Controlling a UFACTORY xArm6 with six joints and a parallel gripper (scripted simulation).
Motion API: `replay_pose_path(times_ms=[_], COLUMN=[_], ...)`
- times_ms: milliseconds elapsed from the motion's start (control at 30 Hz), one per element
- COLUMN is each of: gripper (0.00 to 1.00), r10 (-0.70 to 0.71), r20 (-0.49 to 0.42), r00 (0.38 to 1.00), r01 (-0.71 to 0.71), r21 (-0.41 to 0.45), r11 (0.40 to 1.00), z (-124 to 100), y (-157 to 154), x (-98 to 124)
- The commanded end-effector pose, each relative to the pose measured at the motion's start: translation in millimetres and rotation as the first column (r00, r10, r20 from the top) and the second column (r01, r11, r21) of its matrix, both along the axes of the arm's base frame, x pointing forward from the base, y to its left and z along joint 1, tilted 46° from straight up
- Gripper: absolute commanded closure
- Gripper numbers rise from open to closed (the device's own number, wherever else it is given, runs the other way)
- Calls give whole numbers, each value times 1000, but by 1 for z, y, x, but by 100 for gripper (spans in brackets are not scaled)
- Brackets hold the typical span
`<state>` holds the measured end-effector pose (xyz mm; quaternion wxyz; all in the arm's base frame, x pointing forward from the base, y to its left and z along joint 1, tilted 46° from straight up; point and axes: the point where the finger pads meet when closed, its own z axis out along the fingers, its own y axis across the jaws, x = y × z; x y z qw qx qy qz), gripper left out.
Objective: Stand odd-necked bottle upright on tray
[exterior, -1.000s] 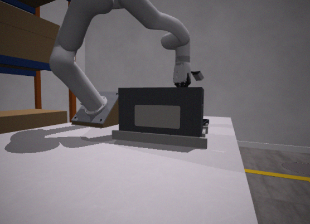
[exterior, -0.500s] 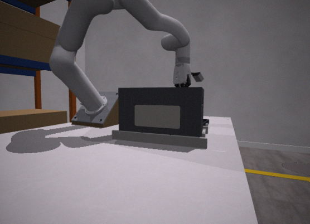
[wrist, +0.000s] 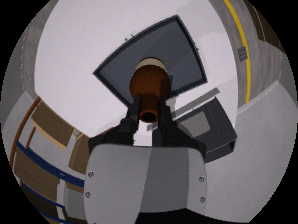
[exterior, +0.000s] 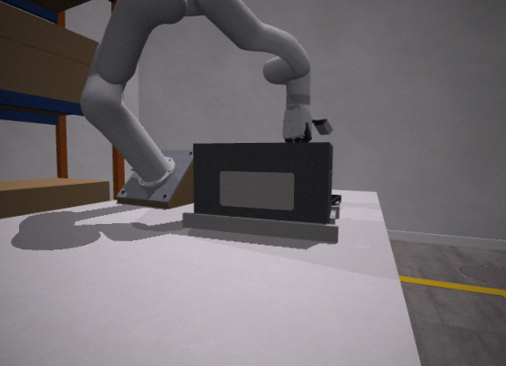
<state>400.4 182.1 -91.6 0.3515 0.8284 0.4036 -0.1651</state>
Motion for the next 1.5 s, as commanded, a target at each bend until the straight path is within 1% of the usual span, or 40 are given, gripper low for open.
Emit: replay_pose_path(times_ms=[0, 667, 700, 1467], gripper=[100, 100, 0, 0], r10=[2, 2, 2, 2], r20=[3, 3, 3, 3], r00=[1000, 1000, 1000, 1000], r01=[-2, -2, -2, -2], r21=[3, 3, 3, 3], r11=[1000, 1000, 1000, 1000], z=[1, 1, 1, 1], y=[2, 1, 1, 1], x=[1, 1, 1, 1])
